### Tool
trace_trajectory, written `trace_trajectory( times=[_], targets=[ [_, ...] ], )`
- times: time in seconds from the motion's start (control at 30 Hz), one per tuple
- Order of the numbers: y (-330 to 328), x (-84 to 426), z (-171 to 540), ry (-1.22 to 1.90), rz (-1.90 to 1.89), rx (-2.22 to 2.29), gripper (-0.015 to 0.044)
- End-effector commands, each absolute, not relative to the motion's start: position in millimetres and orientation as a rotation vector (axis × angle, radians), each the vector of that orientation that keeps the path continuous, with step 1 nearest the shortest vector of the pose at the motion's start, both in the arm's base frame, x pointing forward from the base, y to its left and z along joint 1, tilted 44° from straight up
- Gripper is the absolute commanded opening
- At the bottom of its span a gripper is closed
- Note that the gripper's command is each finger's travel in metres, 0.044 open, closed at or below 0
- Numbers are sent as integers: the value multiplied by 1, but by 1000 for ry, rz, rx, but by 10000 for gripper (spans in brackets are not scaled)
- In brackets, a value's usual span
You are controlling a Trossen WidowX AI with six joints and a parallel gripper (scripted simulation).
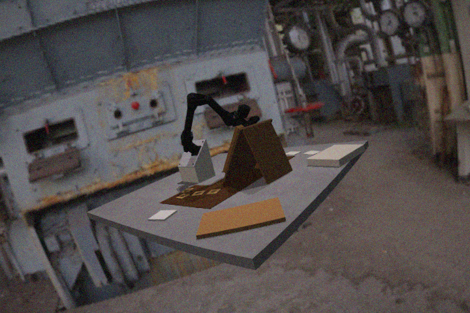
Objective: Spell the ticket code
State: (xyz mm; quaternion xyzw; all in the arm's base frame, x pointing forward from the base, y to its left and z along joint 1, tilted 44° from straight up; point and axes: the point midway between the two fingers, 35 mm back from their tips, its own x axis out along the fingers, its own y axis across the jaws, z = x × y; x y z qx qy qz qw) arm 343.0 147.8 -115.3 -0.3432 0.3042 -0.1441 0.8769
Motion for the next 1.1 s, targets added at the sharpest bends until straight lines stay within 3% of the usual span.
trace_trajectory(
  times=[0.0, 1.07],
  targets=[
    [148, 345, -110, 628, -296, -710, 0],
    [138, 344, -103, 629, -296, -711, 0]
  ],
)
